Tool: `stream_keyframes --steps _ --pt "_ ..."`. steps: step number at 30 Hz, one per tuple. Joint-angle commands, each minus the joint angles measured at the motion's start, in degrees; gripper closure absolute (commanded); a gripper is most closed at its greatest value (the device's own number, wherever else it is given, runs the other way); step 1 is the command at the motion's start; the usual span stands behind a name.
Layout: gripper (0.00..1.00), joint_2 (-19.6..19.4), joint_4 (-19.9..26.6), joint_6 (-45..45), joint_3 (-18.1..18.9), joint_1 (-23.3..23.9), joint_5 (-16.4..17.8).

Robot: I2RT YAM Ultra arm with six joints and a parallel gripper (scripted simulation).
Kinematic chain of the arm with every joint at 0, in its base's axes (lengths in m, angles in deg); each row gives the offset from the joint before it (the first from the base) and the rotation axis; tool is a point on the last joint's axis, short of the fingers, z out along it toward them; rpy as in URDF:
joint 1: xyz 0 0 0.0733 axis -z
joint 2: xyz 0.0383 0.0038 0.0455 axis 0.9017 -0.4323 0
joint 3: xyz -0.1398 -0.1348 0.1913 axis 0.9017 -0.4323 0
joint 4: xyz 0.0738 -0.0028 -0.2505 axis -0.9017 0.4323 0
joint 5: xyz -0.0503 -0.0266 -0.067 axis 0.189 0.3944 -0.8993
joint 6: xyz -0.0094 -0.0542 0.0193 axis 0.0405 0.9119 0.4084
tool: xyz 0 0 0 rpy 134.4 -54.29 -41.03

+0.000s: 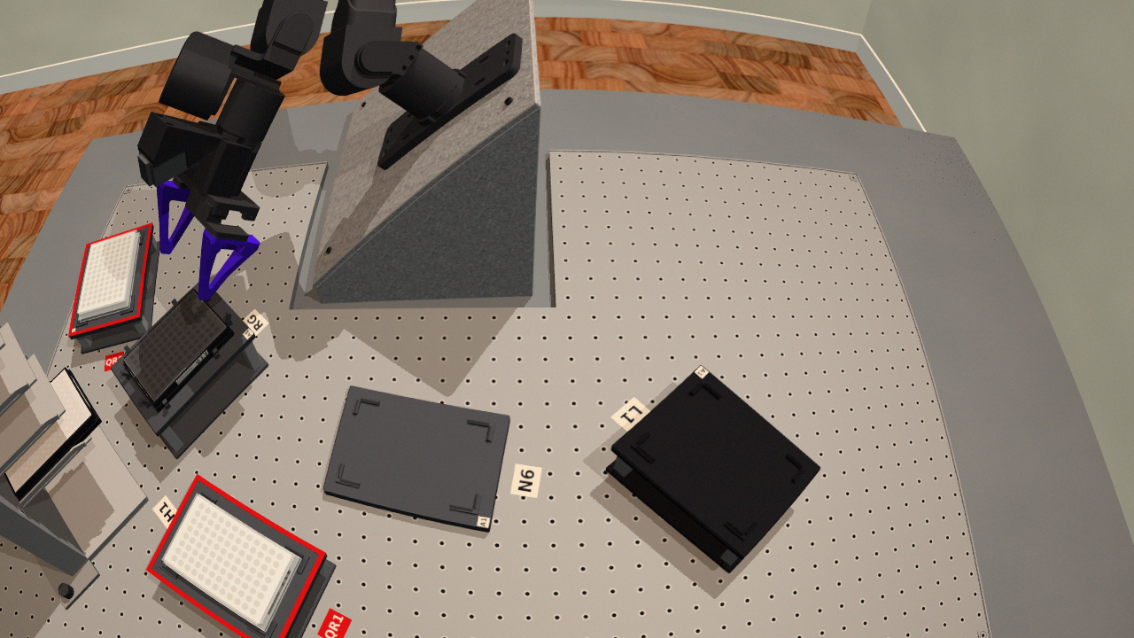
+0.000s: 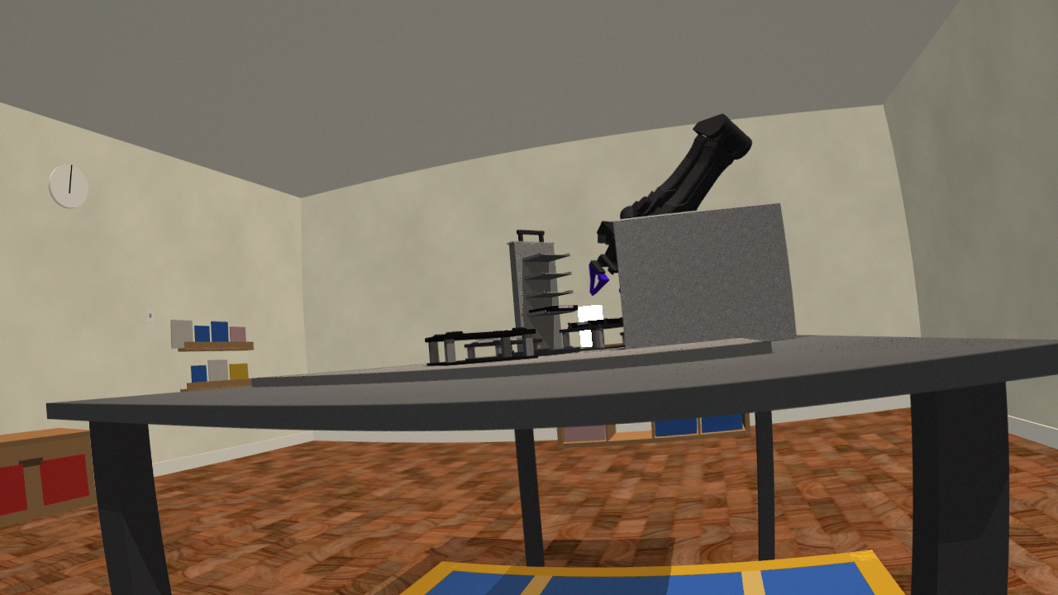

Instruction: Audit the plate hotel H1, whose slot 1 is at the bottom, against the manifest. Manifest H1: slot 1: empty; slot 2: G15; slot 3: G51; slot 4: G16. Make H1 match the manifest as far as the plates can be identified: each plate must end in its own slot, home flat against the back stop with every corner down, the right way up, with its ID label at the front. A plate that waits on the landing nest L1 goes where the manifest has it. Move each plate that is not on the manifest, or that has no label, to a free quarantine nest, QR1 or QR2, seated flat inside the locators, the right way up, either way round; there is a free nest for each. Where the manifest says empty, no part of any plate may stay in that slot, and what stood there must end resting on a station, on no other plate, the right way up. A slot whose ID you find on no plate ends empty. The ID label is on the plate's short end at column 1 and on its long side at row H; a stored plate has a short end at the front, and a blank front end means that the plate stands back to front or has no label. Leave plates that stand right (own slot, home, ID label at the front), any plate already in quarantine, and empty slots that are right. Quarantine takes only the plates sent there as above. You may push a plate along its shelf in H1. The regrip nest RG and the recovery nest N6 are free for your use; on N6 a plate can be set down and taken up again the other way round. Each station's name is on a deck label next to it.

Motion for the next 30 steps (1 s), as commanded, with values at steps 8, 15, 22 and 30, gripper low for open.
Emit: stream_keyframes --steps 8,15,22,30 --pt "0.00 6.21 11.53 -1.57 3.45 -6.39 -6.55" --pt "0.00 8.39 16.46 -2.66 5.71 -11.04 -11.10" --pt "0.00 9.95 22.39 -4.58 9.05 -18.34 -18.22" --pt "0.00 10.02 27.68 -7.14 12.61 -26.39 -26.03"
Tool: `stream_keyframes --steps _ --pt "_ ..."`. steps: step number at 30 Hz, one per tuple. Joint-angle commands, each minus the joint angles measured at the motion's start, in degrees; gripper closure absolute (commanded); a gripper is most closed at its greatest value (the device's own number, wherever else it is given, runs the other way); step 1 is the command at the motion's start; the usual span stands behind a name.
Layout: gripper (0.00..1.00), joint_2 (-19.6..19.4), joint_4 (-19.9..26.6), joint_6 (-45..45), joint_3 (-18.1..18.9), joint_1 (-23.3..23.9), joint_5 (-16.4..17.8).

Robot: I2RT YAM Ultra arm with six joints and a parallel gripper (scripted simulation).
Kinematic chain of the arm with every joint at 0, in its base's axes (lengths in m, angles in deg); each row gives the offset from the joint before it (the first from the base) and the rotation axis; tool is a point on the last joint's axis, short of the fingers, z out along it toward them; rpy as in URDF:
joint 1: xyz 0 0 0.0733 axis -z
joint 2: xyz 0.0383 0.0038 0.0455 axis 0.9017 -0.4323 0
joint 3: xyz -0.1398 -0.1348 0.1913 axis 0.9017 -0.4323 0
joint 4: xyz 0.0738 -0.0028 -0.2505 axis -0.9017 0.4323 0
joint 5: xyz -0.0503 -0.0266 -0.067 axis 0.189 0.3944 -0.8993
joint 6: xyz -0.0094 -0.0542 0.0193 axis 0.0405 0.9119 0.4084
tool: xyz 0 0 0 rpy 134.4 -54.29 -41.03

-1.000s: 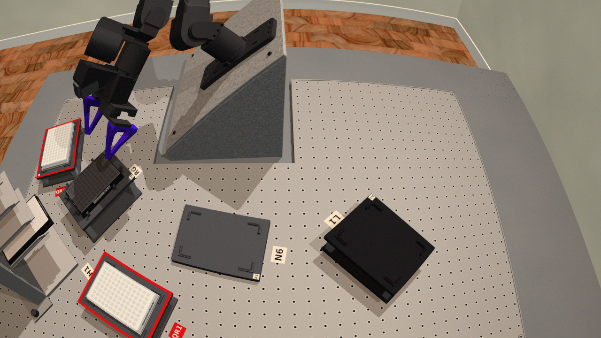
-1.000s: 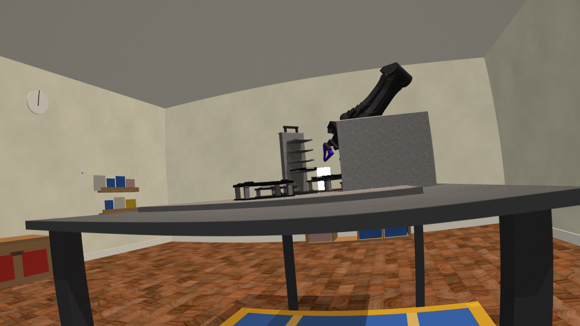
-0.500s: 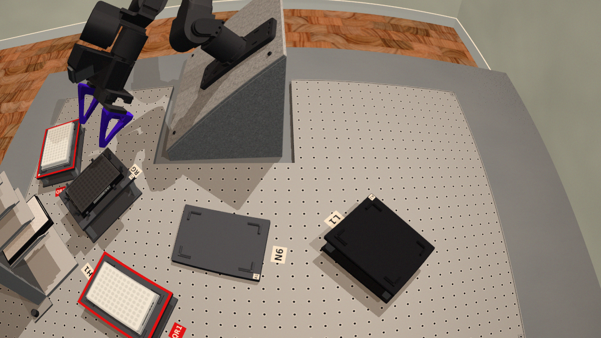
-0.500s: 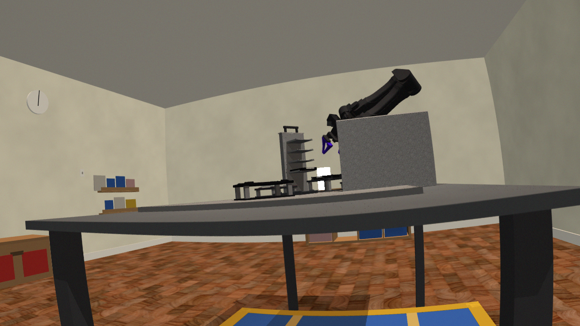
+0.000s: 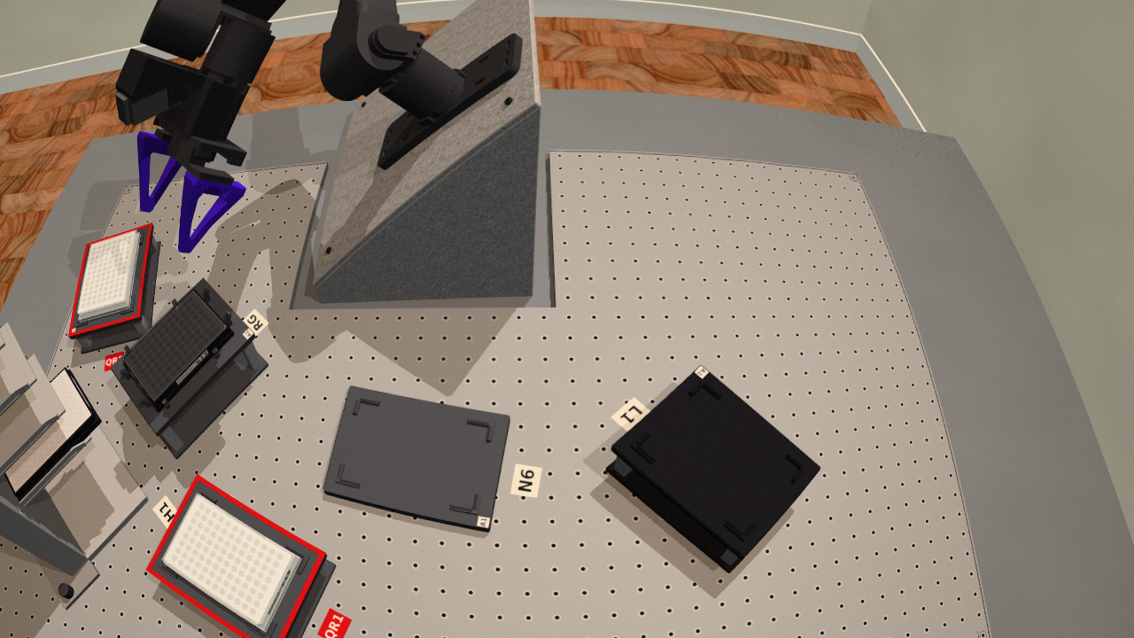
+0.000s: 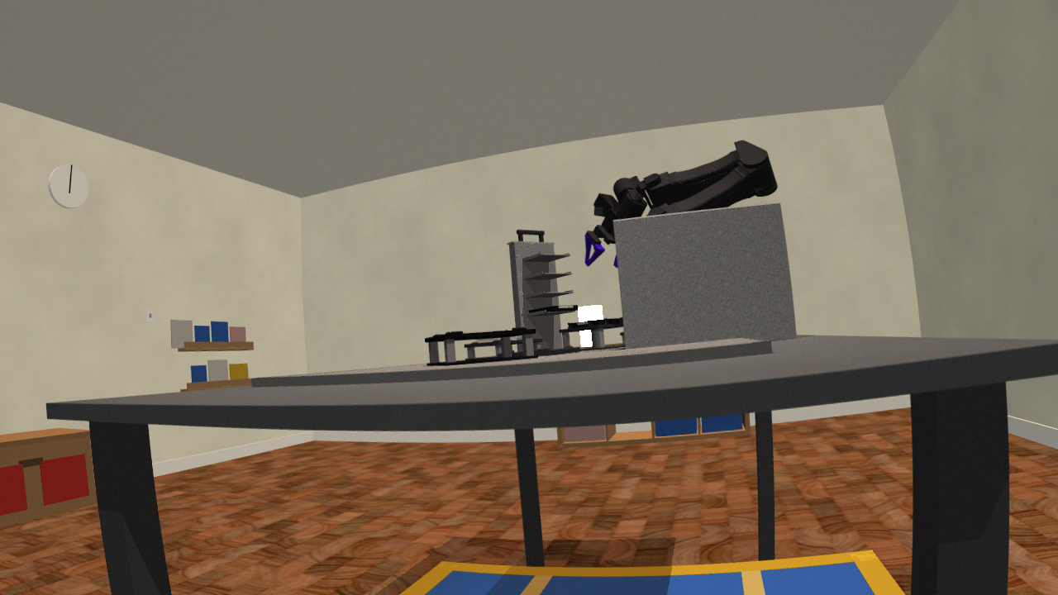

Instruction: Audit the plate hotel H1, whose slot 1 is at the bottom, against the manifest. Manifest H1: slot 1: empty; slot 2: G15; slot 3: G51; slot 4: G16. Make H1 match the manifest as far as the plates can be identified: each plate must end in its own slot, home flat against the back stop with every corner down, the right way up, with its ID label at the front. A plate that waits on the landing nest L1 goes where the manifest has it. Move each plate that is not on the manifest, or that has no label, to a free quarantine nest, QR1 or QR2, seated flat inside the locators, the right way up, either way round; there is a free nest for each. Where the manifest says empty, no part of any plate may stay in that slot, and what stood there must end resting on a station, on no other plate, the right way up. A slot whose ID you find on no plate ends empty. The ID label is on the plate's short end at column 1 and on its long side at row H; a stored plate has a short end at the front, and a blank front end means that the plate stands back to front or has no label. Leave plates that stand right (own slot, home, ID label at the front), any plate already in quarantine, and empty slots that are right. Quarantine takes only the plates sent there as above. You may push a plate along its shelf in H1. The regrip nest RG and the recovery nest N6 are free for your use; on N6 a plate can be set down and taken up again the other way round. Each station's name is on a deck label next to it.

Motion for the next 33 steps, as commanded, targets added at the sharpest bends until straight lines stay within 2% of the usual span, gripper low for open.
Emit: stream_keyframes --steps 1,15,20,33 --pt "0.00 -0.01 2.70 -1.19 0.68 -0.91 -3.28" --pt "0.00 -3.58 13.96 -9.79 8.65 -17.94 -19.49" --pt "0.00 -3.58 13.96 -9.78 8.65 -17.94 -19.49" --pt "0.00 -20.58 21.14 -9.01 16.86 -20.35 -16.91"
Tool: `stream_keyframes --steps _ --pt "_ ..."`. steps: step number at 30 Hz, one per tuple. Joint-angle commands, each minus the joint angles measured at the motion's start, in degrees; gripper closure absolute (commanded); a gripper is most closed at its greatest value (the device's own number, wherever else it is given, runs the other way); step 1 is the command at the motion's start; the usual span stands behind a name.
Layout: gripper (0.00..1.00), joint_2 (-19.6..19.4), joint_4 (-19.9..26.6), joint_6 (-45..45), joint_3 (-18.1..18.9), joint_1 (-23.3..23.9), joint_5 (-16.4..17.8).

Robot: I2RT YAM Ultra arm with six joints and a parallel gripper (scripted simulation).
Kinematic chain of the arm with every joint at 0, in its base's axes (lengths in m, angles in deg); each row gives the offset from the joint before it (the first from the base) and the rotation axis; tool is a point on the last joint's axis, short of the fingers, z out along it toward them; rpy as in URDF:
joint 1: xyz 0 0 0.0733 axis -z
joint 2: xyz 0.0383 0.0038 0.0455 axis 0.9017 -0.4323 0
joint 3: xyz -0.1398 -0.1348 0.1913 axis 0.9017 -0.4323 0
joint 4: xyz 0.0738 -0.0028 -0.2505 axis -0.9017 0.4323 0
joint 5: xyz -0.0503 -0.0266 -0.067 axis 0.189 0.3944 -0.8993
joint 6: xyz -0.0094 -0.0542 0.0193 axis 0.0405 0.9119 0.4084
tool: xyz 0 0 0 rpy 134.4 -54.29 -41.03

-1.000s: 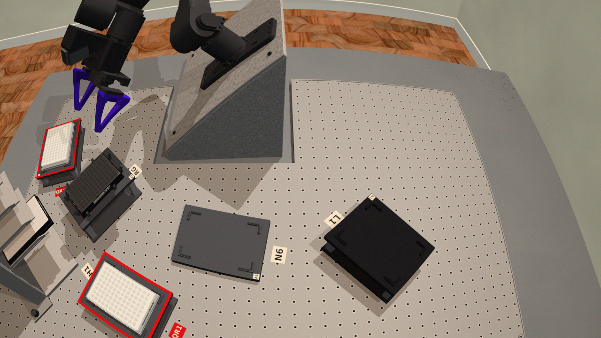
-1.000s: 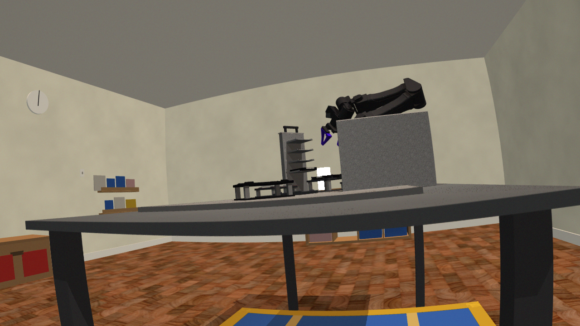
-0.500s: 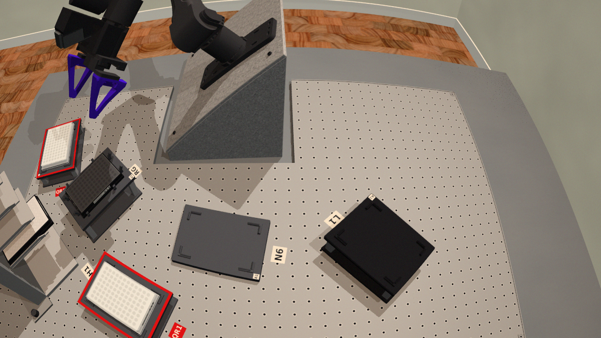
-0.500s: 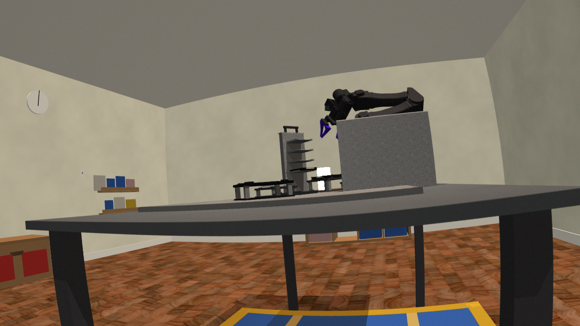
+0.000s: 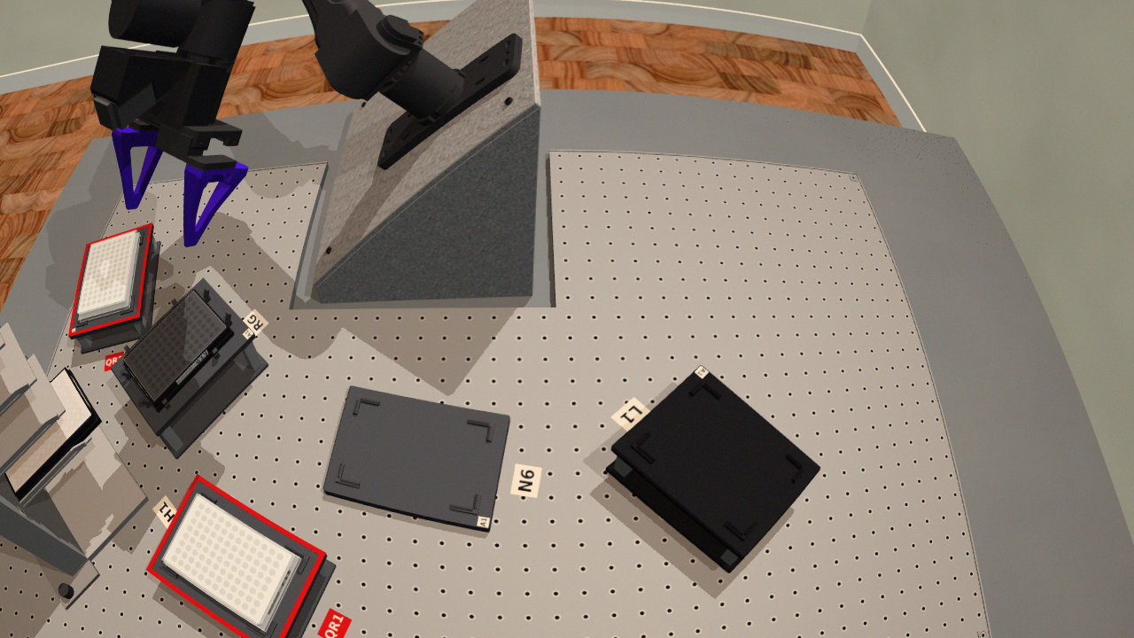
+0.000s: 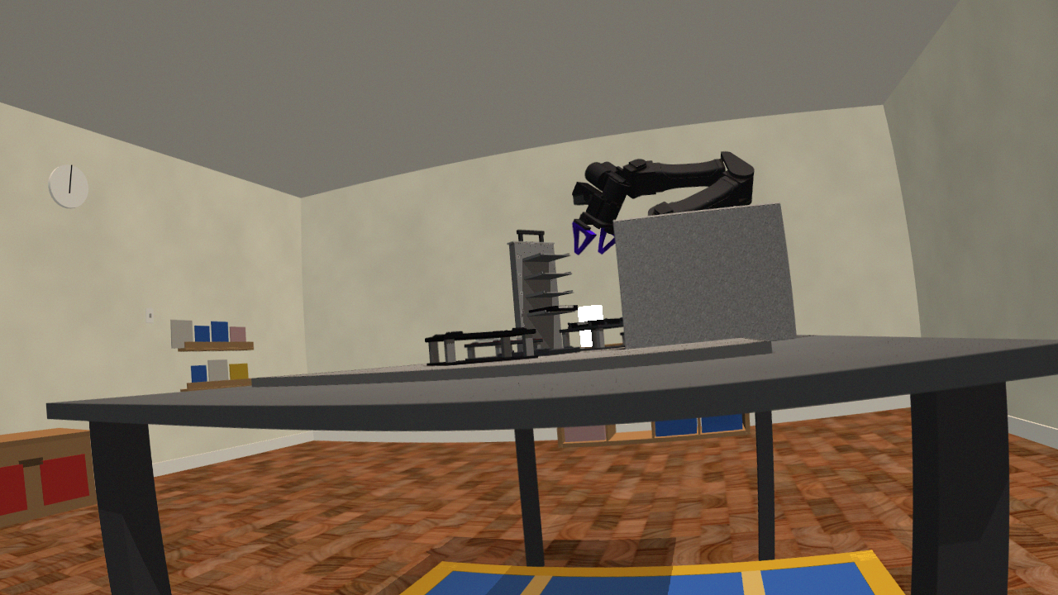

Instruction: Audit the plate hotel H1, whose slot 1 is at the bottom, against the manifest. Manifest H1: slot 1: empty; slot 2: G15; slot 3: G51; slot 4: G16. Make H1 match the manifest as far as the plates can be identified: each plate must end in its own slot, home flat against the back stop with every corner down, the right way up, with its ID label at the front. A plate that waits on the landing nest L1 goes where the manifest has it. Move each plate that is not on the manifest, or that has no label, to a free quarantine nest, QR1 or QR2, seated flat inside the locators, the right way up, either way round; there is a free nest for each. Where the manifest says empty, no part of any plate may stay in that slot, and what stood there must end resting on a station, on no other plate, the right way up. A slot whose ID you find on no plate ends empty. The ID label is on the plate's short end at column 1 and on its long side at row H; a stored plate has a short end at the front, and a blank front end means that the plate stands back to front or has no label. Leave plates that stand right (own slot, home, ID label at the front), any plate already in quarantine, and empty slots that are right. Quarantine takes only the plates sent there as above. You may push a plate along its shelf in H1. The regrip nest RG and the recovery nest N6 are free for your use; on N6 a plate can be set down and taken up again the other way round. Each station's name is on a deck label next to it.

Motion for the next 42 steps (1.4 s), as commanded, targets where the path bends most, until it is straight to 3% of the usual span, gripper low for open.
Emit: stream_keyframes --steps 1,2,17,19,34,36,42 --pt "0.00 -1.83 2.32 0.31 1.36 -0.37 0.94" --pt "0.00 -1.83 2.32 0.31 1.36 -0.37 0.94" --pt "0.00 -21.16 11.49 3.69 13.46 -1.65 5.15" --pt "0.00 -21.16 11.49 3.69 13.46 -1.65 5.15" --pt "0.00 -40.29 22.95 8.82 28.89 -2.49 9.16" --pt "0.00 -40.29 22.95 8.82 28.89 -2.49 9.16" --pt "0.00 -48.03 28.38 11.18 36.15 -2.80 10.57"
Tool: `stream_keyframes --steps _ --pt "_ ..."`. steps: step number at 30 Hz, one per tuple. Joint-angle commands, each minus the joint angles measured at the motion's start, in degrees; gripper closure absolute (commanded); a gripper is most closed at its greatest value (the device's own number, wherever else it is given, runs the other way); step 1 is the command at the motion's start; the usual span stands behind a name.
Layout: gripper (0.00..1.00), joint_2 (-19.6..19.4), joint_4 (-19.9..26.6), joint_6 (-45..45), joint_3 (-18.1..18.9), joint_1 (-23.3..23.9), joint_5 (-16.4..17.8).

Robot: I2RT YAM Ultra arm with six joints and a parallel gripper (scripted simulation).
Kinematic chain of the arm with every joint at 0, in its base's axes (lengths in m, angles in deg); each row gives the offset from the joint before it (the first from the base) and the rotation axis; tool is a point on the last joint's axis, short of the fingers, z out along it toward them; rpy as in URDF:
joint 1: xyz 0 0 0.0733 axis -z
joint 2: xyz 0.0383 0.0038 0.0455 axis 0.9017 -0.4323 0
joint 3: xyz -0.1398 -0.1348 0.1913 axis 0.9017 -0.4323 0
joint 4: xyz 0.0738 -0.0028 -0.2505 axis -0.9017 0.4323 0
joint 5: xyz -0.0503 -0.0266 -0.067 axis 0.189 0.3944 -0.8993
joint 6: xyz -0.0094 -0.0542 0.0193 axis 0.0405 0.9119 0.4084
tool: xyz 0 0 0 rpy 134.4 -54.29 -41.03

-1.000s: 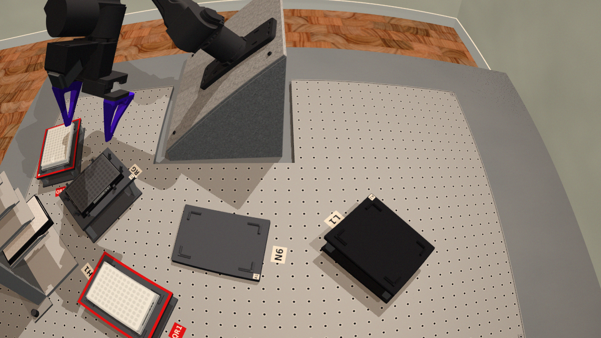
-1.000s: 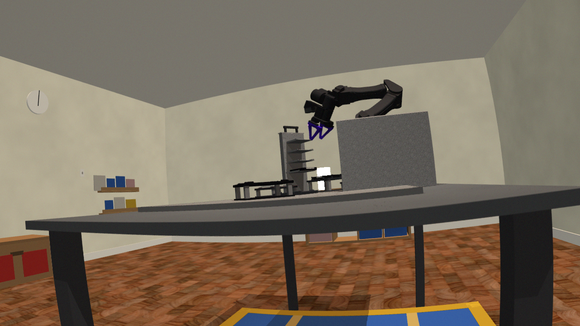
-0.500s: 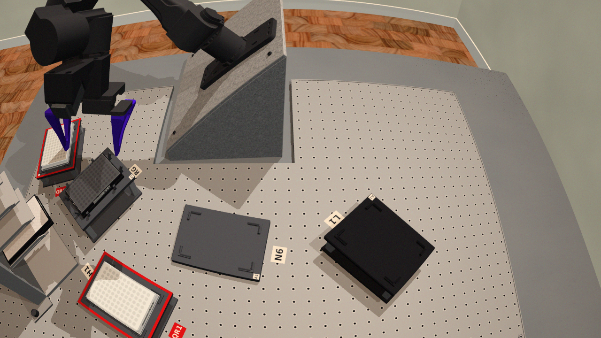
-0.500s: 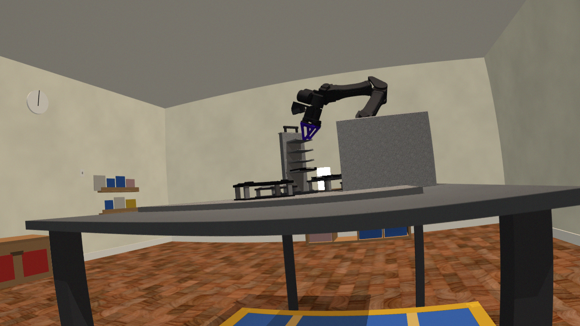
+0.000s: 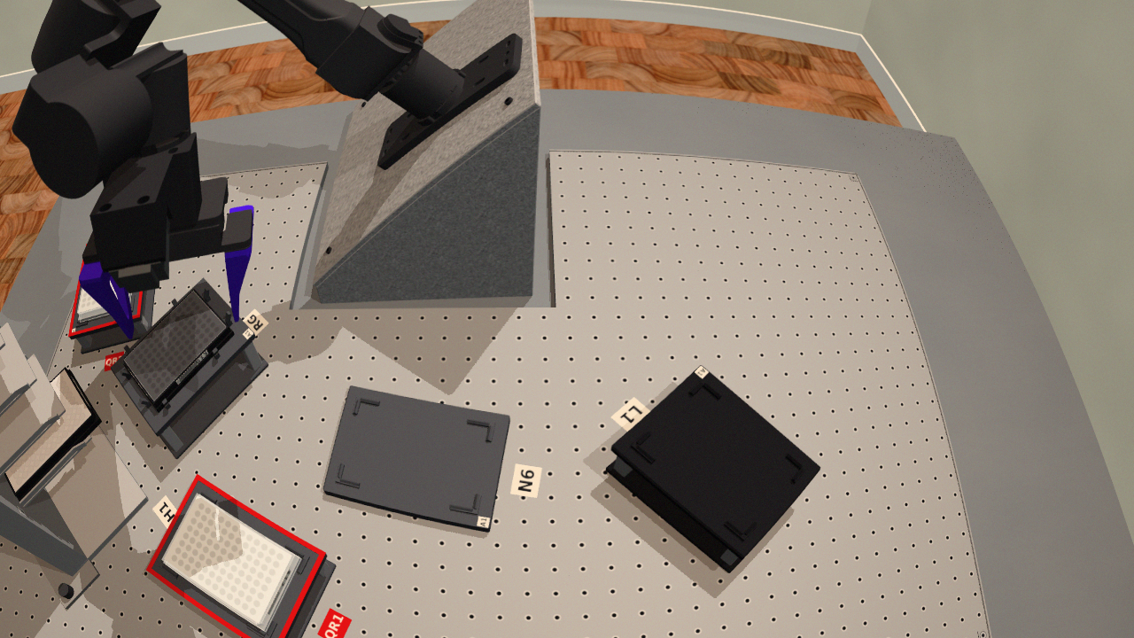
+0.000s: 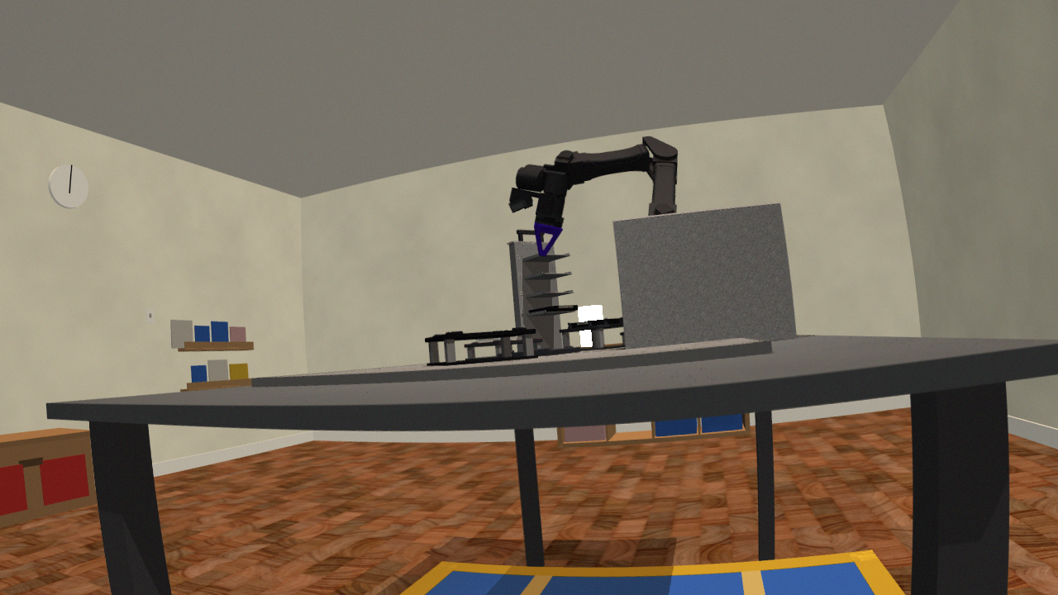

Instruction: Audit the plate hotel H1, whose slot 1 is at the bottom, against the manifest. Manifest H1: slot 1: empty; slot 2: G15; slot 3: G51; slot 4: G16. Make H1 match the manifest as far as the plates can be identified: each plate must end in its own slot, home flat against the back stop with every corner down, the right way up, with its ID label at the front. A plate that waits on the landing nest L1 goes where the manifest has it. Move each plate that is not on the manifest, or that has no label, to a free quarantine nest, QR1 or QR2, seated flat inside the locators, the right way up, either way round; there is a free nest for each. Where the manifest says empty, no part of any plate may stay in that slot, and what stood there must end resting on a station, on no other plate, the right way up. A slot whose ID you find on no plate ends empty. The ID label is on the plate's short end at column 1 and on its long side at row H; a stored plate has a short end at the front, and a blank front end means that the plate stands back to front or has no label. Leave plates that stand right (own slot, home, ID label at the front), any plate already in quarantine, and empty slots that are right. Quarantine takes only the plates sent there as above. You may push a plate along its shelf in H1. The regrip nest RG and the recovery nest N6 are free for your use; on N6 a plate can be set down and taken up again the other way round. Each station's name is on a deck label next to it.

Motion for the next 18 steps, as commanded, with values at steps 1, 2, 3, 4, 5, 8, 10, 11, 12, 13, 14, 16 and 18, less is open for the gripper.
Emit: stream_keyframes --steps 1,2,3,4,5,8,10,11,12,13,14,16,18 --pt "0.00 -3.19 4.16 1.84 3.44 -0.58 1.22" --pt "0.00 -4.49 5.13 2.25 4.75 -0.64 1.44" --pt "0.00 -5.80 6.12 2.66 6.07 -0.69 1.66" --pt "0.00 -7.11 7.12 3.07 7.41 -0.74 1.87" --pt "0.00 -8.43 8.14 3.49 8.78 -0.80 2.08" --pt "0.00 -11.01 11.38 5.13 11.94 -0.69 2.71" --pt "0.00 -11.64 12.47 5.74 12.83 -0.61 2.92" --pt "0.00 -11.64 12.47 5.74 12.83 -0.61 2.92" --pt "0.00 -12.29 13.57 6.35 13.72 -0.54 3.11" --pt "0.00 -12.94 14.66 6.95 14.61 -0.47 3.30" --pt "0.00 -13.60 15.74 7.55 15.50 -0.40 3.47" --pt "0.00 -14.93 17.91 8.75 17.29 -0.28 3.80" --pt "0.00 -16.29 20.07 9.94 19.08 -0.17 4.10"
